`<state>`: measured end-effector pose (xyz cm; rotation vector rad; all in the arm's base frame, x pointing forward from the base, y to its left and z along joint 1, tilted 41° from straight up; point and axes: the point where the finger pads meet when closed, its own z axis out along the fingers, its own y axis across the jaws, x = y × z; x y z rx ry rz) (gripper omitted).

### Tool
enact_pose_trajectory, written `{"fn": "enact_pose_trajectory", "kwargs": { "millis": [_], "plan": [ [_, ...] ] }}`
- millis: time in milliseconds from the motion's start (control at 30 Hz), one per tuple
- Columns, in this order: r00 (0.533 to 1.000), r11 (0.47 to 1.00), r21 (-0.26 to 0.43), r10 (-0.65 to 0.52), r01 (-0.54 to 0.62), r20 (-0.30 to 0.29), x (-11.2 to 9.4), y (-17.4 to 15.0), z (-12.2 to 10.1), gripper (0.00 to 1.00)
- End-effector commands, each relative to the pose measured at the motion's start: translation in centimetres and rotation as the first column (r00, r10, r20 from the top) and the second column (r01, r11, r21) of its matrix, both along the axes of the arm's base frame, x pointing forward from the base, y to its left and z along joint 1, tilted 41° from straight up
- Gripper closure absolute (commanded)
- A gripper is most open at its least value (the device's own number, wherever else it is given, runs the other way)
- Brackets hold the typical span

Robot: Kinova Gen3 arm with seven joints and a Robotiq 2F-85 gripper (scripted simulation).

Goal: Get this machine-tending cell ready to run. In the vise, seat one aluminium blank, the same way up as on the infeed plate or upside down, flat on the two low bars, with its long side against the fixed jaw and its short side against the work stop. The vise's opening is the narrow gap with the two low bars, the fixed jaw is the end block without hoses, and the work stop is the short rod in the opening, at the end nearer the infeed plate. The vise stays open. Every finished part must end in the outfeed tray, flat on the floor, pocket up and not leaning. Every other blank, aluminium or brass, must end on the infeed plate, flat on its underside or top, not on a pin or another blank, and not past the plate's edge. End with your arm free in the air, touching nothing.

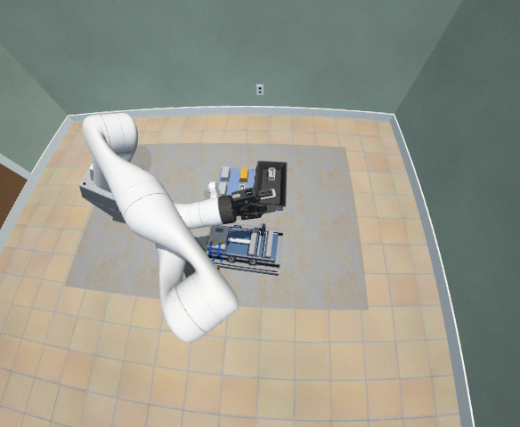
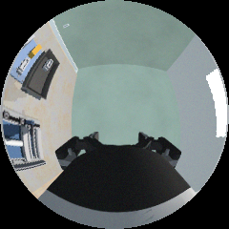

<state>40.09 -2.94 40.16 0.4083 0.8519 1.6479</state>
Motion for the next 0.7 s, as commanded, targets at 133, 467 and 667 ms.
{"fn": "enact_pose_trajectory", "kwargs": {
  "millis": [133,467,667],
  "plan": [
    [1.000,1.000,-0.002,0.020,-0.020,-0.005,0.0,0.5,0.0,0.00],
    [0.993,0.993,-0.006,0.114,-0.114,-0.038,-0.1,3.0,-0.4,0.00],
    [0.983,0.985,-0.007,0.173,-0.174,-0.062,-0.2,4.5,-0.7,0.00]
  ]
}}
